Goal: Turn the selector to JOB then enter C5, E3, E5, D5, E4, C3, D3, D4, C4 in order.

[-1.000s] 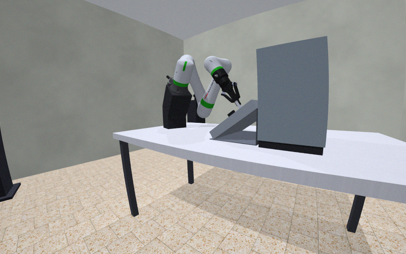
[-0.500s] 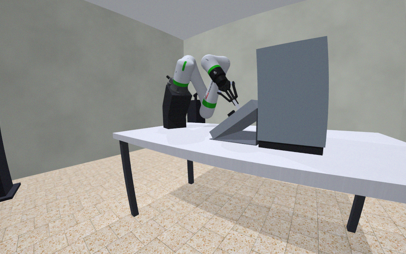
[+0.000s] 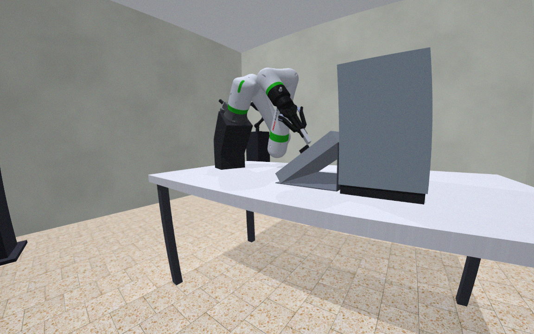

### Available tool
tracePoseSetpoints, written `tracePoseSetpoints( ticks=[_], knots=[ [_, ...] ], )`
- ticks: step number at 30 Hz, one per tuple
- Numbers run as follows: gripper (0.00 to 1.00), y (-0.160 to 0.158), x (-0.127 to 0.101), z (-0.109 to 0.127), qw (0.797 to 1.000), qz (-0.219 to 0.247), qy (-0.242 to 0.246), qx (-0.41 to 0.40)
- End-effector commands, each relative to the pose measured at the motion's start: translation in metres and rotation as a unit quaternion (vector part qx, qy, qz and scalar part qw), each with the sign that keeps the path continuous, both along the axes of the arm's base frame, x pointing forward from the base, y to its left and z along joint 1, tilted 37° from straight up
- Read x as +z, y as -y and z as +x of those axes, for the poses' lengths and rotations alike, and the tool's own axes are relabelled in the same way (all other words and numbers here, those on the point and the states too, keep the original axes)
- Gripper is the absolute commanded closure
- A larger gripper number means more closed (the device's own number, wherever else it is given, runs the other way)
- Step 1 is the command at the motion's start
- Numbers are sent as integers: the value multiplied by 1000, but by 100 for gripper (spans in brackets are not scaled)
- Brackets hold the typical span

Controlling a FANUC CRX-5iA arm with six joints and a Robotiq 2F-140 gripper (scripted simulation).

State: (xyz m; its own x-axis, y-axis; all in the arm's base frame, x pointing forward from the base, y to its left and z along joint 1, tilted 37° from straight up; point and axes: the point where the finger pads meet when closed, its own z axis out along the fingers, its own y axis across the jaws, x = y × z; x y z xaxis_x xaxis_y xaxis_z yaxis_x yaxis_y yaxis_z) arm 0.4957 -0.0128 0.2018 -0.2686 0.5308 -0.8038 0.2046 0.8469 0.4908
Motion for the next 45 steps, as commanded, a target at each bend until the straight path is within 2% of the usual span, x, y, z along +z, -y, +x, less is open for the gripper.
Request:
tracePoseSetpoints(
  ticks=[1,7,14,16,19,23,24,45],
  knots=[
    [100,17,5,-1,996,-79,-2,27],
    [100,38,10,-3,982,-176,-5,62],
    [100,64,17,-5,949,-296,-10,105],
    [100,64,17,-5,949,-296,-10,105],
    [100,73,19,-6,934,-335,-11,119],
    [100,75,20,-6,931,-344,-11,122],
    [67,75,20,-6,931,-344,-11,122],
    [67,75,20,-6,931,-344,-11,122]
  ],
)
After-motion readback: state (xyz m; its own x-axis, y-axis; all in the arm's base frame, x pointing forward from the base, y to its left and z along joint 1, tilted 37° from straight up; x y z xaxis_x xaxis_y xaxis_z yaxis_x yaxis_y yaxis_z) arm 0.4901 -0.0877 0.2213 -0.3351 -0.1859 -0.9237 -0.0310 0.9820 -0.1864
